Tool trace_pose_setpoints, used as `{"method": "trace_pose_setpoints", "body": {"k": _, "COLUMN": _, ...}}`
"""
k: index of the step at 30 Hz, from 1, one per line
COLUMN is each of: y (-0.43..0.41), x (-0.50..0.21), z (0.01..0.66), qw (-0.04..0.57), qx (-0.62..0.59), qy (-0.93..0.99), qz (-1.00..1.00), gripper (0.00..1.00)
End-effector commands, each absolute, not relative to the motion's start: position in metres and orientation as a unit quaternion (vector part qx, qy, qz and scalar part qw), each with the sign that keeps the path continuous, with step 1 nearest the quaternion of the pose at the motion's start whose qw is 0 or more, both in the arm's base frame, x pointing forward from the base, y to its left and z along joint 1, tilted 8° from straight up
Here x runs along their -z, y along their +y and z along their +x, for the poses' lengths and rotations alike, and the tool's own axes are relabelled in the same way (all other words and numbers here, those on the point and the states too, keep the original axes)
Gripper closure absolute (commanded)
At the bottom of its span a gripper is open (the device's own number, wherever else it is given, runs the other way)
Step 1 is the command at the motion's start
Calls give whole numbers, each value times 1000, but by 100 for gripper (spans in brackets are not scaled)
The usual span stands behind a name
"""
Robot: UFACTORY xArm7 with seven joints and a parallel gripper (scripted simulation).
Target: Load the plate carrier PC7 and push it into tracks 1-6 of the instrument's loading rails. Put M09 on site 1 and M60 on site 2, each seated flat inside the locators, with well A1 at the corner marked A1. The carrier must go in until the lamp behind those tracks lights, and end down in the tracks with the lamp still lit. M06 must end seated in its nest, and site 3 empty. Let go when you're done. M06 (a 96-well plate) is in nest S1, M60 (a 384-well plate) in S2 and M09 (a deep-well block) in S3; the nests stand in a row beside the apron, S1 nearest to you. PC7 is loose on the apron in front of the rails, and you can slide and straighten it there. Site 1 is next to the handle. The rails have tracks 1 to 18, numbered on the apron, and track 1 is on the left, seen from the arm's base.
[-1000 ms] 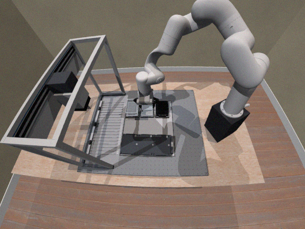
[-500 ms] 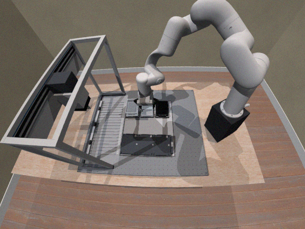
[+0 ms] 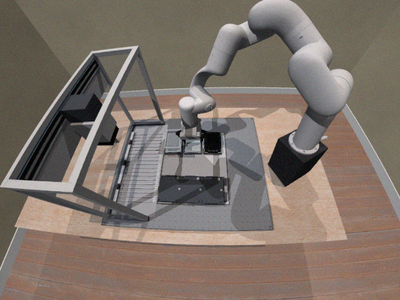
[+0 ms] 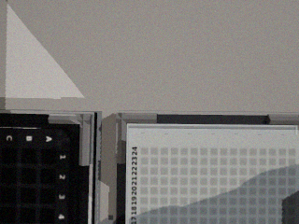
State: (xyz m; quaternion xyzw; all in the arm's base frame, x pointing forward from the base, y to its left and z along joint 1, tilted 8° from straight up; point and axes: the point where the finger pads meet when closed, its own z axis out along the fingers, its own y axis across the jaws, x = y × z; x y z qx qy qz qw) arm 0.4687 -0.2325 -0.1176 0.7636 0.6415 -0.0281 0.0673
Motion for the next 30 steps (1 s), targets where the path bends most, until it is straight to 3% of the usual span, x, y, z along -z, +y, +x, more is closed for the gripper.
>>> {"method": "trace_pose_setpoints", "body": {"k": 1, "y": -233, "x": 120, "z": 471, "qw": 69, "qx": 27, "qy": 642, "qz": 763, "gripper": 0}}
{"method": "trace_pose_setpoints", "body": {"k": 20, "y": -233, "x": 120, "z": 471, "qw": 69, "qx": 27, "qy": 642, "qz": 763, "gripper": 0}}
{"method": "trace_pose_setpoints", "body": {"k": 21, "y": -233, "x": 119, "z": 471, "qw": 69, "qx": 27, "qy": 642, "qz": 763, "gripper": 100}}
{"method": "trace_pose_setpoints", "body": {"k": 30, "y": -233, "x": 119, "z": 471, "qw": 69, "qx": 27, "qy": 642, "qz": 763, "gripper": 100}}
